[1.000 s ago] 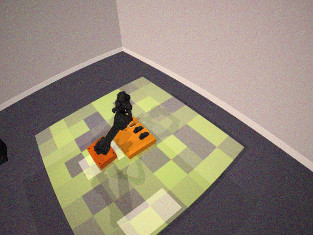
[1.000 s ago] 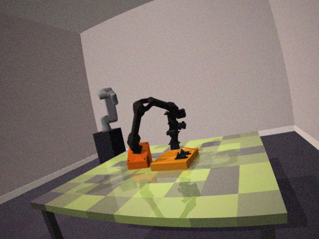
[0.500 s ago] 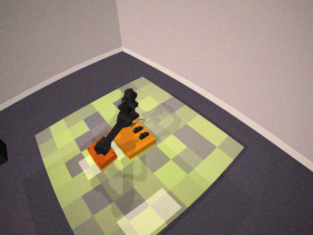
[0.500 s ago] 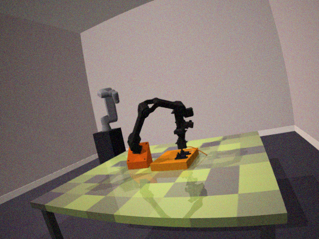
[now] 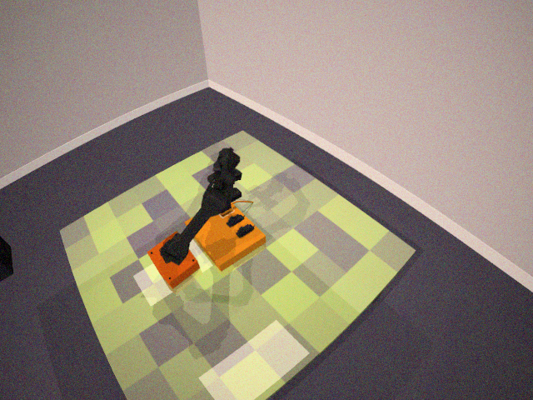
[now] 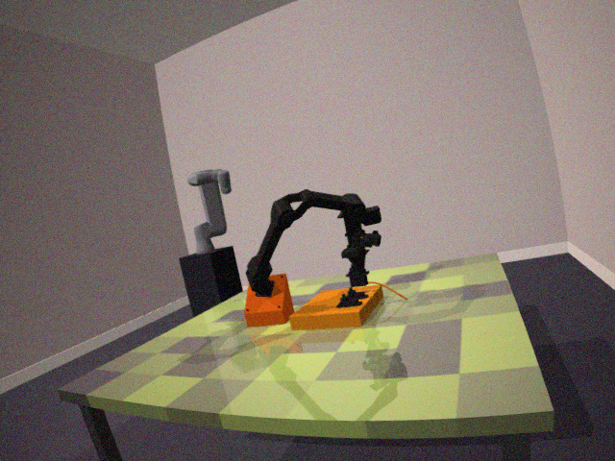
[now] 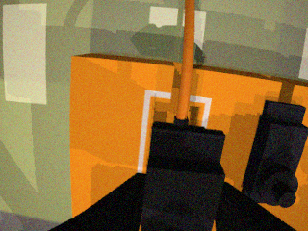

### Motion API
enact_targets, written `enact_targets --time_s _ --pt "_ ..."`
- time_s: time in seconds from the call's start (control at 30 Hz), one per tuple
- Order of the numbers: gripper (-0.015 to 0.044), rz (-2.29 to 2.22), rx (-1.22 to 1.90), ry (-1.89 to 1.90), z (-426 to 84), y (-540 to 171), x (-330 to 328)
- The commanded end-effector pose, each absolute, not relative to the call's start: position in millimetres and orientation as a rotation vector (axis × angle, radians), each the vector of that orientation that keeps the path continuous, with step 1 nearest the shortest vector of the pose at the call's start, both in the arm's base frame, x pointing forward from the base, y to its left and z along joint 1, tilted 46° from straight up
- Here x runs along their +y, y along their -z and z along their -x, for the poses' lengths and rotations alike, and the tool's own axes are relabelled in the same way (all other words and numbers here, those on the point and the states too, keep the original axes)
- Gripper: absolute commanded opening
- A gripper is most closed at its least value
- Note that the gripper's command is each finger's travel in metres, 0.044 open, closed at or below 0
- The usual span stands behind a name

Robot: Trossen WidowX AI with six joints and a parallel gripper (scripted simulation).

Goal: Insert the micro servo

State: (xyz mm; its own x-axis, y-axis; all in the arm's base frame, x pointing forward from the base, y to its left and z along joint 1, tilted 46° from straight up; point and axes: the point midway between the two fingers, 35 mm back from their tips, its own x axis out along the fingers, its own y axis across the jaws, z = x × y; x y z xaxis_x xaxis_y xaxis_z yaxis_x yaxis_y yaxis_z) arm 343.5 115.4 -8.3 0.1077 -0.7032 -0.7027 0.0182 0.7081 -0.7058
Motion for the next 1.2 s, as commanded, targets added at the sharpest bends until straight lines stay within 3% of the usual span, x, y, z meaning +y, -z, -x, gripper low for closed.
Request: enact_targets --time_s 0.0,1.17 --pt "0.0 0.614 1.361 0.584 -347 8 117" --pt "0.0 0.615 1.361 0.585 -351 29 96"
